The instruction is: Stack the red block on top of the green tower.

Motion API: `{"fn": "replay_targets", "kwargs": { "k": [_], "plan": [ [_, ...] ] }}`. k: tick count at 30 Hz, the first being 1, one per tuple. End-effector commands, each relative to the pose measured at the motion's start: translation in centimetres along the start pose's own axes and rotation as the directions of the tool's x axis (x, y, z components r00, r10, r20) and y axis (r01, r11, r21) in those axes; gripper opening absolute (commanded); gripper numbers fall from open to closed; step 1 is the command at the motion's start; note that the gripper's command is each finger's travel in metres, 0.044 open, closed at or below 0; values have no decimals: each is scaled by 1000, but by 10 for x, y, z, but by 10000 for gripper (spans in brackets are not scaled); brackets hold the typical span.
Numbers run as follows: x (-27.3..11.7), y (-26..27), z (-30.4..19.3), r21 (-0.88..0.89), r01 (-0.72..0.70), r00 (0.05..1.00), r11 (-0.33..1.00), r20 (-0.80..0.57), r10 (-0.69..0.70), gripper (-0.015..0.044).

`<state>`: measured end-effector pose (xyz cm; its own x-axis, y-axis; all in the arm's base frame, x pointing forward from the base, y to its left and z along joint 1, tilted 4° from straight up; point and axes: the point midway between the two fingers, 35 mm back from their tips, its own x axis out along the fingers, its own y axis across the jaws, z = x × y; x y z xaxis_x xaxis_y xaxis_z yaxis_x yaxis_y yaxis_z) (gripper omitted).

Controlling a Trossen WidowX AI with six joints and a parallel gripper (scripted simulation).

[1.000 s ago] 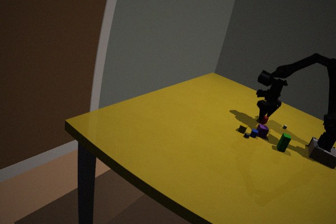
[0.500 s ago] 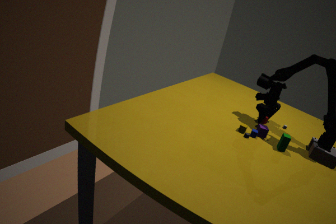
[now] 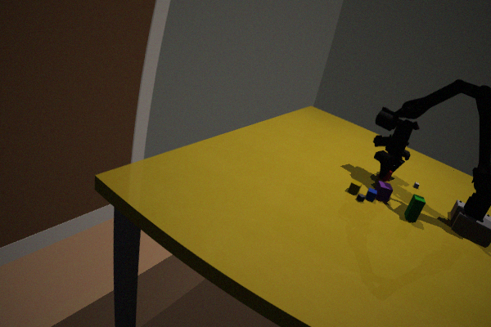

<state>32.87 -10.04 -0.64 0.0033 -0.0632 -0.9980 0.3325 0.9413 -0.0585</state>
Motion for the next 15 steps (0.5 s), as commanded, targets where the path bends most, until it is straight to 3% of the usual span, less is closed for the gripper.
{"fn": "replay_targets", "kwargs": {
  "k": [1,9,13,15],
  "plan": [
    [0,0,0,-2,-1,1000,1000,0,1,177],
    [0,0,0,-2,-1,1000,1000,0,1,105],
    [-12,0,1,-3,1,1000,1000,1,-1,0],
    [-23,0,1,-4,2,1000,1000,1,-2,0]
  ]
}}
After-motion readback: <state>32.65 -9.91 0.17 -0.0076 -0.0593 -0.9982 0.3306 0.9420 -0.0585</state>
